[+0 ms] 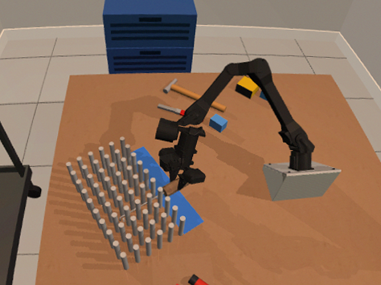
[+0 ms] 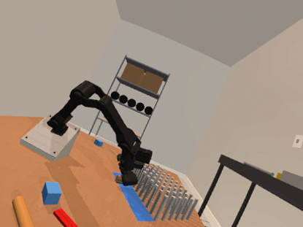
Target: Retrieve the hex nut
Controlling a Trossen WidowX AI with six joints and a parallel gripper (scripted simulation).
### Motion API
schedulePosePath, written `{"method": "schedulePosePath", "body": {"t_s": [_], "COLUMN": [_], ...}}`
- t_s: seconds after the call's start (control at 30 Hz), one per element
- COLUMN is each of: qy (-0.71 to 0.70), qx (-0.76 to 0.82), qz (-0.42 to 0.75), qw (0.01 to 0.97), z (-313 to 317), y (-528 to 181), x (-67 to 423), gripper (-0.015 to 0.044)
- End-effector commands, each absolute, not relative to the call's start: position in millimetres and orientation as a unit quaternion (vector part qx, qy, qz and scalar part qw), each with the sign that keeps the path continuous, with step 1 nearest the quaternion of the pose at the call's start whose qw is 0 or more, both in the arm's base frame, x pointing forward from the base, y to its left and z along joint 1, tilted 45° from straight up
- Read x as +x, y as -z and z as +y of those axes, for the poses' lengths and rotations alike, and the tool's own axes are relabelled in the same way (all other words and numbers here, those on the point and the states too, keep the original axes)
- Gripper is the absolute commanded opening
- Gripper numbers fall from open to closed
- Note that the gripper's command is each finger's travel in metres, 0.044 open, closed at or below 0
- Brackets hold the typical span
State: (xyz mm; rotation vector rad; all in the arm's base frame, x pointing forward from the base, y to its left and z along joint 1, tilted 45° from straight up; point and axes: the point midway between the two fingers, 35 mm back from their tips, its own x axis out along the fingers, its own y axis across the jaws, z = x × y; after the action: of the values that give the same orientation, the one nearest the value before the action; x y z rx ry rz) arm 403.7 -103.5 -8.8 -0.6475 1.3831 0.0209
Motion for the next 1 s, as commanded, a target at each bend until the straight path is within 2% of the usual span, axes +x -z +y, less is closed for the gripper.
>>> {"method": "schedulePosePath", "body": {"t_s": [0.0, 0.97], "qy": [-0.010, -0.010], "qx": [-0.295, -0.295], "qz": [0.623, 0.623], "qw": [0.725, 0.725], "z": [-99.6, -105.5], "y": [7.4, 12.8], "x": [409.2, 405.5], "gripper": [0.0000, 0.0000]}}
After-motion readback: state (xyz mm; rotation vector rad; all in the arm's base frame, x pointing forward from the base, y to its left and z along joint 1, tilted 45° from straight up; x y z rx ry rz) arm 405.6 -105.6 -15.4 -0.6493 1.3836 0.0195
